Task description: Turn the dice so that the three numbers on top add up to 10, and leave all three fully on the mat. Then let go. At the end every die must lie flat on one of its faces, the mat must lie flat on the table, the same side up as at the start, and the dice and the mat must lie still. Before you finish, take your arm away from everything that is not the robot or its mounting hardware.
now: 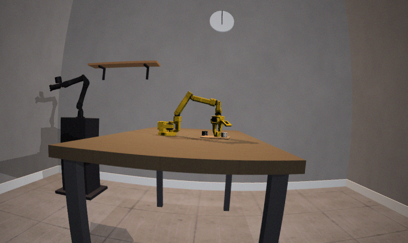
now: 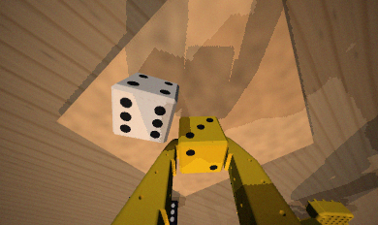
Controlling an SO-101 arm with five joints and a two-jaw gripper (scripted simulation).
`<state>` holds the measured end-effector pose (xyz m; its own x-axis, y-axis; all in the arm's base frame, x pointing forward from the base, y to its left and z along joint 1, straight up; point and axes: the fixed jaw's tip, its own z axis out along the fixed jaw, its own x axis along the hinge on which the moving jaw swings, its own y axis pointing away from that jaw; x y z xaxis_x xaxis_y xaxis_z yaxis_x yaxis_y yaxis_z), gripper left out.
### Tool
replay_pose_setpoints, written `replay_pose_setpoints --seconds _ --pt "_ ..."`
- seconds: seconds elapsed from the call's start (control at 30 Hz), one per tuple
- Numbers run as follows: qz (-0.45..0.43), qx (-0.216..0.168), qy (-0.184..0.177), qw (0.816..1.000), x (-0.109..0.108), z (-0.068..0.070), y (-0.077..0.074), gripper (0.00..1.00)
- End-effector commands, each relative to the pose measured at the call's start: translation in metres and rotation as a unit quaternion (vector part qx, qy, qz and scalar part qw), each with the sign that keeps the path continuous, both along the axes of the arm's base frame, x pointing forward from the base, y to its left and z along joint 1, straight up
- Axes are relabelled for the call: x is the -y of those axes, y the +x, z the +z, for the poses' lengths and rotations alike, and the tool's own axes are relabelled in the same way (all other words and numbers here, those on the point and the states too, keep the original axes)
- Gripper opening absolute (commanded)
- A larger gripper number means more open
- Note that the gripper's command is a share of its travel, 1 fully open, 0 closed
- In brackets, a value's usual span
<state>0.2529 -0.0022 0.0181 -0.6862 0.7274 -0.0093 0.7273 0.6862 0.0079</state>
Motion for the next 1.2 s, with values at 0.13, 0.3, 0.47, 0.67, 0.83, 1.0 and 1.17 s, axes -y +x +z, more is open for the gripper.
replay_pose_setpoints --seconds 0.13,0.3,0.47,0.67,0.83,1.0,1.17 --pt "0.000 0.018 0.000 1.000 0.0023 0.0064 0.0038 0.15" --pt "0.000 0.018 0.000 1.000 0.0023 0.0064 0.0038 0.19" --pt "0.000 0.018 0.000 1.000 0.0023 0.0064 0.0038 0.23" --pt "0.000 0.018 0.000 1.000 0.0023 0.0064 0.0038 0.29" --pt "0.000 0.018 0.000 1.000 0.0023 0.0064 0.0038 0.32" --pt "0.000 0.018 0.000 1.000 0.0023 0.0064 0.0038 0.33" --pt "0.000 0.018 0.000 1.000 0.0023 0.0069 0.0039 0.33"
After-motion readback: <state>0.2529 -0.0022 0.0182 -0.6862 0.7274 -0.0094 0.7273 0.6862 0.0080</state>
